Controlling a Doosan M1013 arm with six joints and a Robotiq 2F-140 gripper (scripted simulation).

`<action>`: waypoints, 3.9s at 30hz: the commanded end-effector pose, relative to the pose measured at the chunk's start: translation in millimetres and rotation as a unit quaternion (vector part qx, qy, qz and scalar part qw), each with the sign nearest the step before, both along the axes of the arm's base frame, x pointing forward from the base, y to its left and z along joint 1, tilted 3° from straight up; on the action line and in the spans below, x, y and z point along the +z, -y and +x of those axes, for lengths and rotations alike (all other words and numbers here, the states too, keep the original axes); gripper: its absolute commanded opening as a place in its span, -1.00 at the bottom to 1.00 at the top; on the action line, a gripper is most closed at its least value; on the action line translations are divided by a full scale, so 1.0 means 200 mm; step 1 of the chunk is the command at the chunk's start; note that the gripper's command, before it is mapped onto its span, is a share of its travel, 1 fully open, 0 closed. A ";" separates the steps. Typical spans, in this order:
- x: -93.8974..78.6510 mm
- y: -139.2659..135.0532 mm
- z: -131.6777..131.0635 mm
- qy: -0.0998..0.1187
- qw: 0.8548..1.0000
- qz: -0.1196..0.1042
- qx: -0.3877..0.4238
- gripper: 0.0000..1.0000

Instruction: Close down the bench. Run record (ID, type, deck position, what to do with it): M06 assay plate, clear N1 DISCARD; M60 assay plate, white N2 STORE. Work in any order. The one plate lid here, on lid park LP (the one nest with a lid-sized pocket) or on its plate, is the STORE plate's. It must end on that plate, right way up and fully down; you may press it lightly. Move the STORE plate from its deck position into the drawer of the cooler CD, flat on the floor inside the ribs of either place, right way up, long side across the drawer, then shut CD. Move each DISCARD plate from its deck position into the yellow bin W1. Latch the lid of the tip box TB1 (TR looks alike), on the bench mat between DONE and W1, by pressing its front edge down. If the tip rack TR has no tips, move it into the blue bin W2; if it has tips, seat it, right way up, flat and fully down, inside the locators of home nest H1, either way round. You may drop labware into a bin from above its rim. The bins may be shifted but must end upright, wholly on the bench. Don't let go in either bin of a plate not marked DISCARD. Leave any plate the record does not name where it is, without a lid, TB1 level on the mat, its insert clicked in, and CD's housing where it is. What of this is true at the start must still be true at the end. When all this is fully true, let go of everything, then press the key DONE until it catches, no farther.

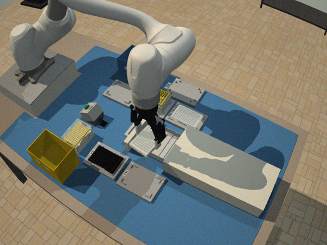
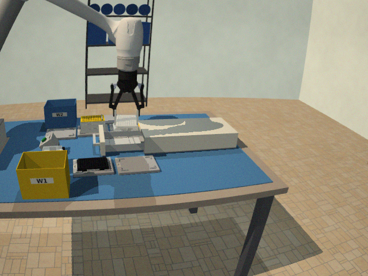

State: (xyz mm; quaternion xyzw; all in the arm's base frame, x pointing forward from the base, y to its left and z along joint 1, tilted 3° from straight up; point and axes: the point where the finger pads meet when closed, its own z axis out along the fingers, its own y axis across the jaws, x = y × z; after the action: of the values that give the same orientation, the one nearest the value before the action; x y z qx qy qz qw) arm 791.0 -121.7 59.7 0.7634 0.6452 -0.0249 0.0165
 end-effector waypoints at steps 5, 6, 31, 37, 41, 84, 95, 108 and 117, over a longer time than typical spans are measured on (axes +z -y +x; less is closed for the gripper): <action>0.00 -0.07 -0.01 -0.003 0.998 0.003 0.060 -1.00; 0.00 -0.08 -0.02 -0.003 0.998 0.003 0.060 -1.00; -0.02 -0.39 -0.08 -0.003 0.998 0.003 0.060 -1.00; -0.02 -0.41 -0.08 -0.003 0.998 0.003 0.060 -1.00; -0.02 -0.41 -0.08 -0.003 0.998 0.003 0.060 -1.00; -0.26 -0.39 -0.09 -0.003 0.998 0.003 0.060 -1.00; -0.32 -0.39 -0.09 -0.003 0.998 0.003 0.060 -1.00; -0.39 -0.38 -0.09 -0.003 0.998 0.003 0.060 -1.00; -0.45 -0.38 -0.09 -0.003 0.998 0.003 0.060 -1.00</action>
State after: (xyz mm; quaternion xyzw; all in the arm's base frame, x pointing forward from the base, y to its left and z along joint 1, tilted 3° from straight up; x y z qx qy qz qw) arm 773.3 -45.8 -29.4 0.7233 0.6899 -0.0245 0.0140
